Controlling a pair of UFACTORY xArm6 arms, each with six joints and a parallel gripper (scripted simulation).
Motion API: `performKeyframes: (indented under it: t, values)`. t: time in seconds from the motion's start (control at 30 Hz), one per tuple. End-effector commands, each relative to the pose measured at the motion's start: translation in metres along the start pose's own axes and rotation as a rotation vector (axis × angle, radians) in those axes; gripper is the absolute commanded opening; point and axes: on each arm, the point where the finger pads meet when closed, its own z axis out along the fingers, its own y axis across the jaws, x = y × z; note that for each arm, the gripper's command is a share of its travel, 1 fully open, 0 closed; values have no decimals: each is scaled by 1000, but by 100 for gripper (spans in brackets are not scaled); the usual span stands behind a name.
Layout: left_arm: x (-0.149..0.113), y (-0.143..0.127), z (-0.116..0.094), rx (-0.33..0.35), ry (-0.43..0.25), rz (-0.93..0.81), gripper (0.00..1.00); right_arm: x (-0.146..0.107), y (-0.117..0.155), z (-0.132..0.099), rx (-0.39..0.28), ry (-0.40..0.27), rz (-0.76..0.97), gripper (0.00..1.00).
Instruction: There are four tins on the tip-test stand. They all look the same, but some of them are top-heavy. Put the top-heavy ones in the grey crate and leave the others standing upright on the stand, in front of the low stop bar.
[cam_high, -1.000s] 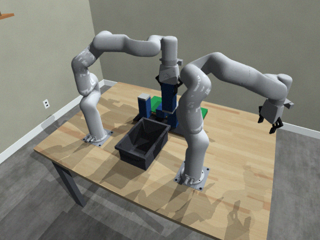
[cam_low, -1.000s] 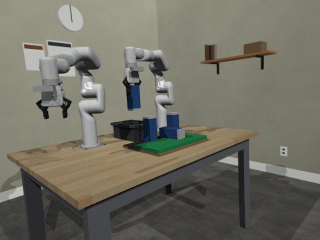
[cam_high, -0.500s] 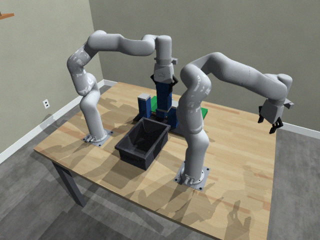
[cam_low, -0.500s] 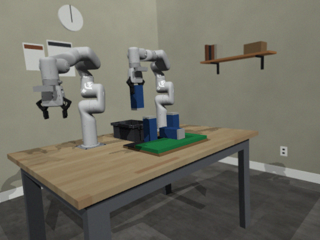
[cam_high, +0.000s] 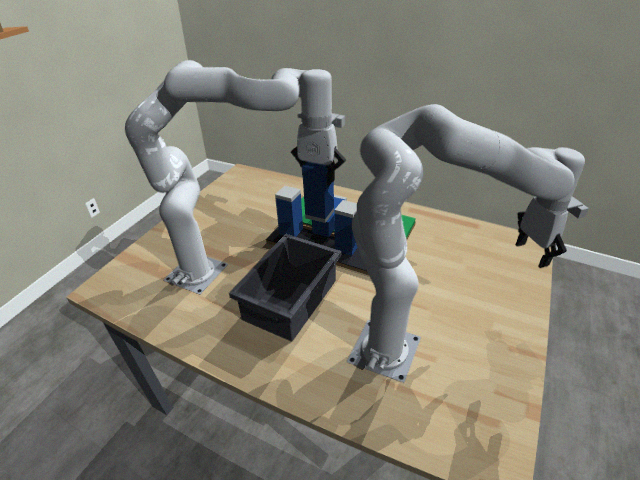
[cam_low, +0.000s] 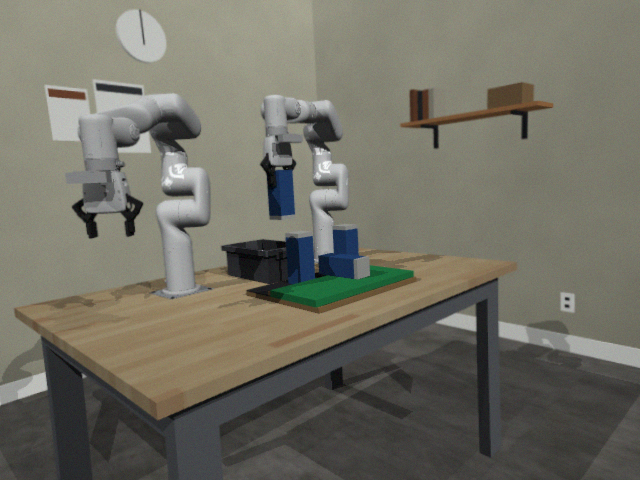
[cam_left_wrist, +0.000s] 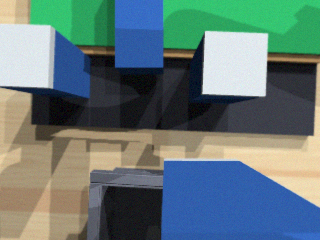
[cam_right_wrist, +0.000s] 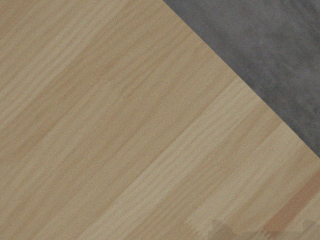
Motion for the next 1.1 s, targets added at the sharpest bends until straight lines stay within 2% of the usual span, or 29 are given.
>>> performKeyframes:
  t: [0.0, 0.27, 0.43, 1.07]
  values:
    - [1, -9, -2, -6, 2, 0, 0, 1, 0, -2, 0, 4, 0, 100]
    - [2, -27, -2, -6, 2, 0, 0, 1, 0, -2, 0, 4, 0, 100]
    - [1, -28, -2, -5, 2, 0, 0, 1, 0, -2, 0, 4, 0, 100]
    - [-38, -30, -2, -7, 2, 12, 0, 1, 0, -2, 0, 4, 0, 100]
